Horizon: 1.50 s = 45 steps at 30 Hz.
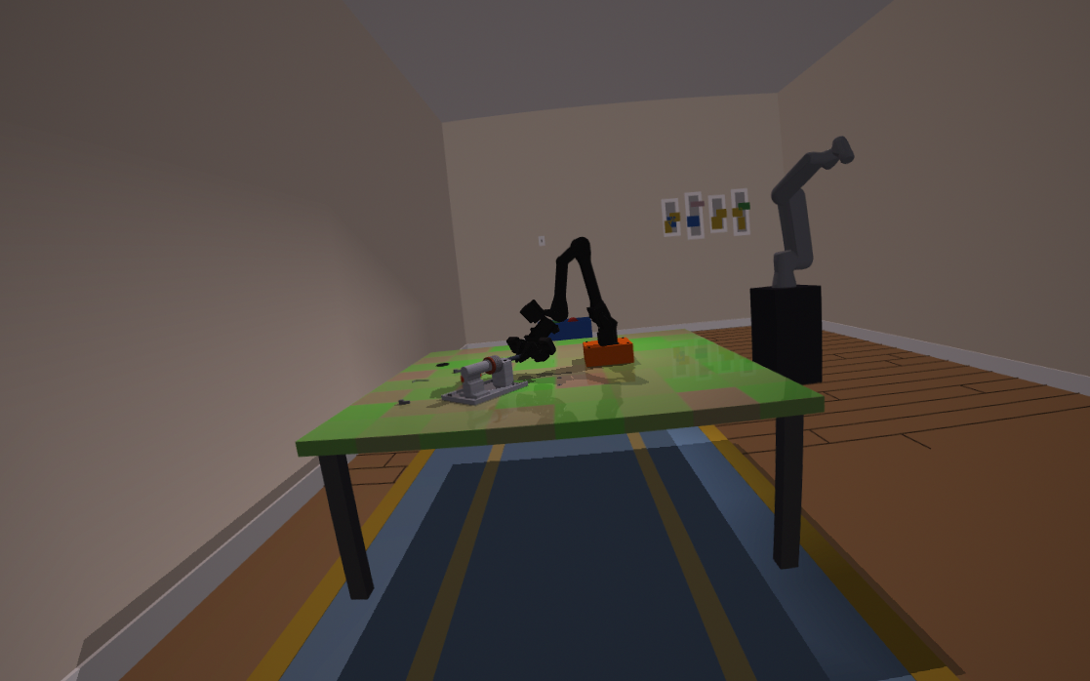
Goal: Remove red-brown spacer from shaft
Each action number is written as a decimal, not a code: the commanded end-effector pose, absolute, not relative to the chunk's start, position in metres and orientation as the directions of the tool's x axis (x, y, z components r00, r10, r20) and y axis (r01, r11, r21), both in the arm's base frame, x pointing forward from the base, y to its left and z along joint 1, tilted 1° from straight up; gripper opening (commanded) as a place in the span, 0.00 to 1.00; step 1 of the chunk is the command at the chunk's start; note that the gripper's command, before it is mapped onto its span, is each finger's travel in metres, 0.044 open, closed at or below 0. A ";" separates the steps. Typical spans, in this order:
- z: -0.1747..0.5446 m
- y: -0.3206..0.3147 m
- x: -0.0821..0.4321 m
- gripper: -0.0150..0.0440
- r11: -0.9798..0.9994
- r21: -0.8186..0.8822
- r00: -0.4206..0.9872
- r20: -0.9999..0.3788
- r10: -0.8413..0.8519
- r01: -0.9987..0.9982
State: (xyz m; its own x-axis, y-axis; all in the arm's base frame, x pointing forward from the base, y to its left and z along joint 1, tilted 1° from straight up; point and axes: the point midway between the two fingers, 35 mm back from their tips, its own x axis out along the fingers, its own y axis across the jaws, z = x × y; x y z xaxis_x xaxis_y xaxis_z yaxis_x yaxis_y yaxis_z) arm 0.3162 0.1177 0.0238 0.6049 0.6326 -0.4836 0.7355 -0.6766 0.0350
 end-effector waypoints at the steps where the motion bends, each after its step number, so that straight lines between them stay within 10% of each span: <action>1: 0.024 0.117 0.316 0.25 -0.676 0.037 0.605 -0.484 0.632 0.736; 45: 0.023 0.113 0.312 0.25 -0.676 0.037 0.605 -0.485 0.632 0.736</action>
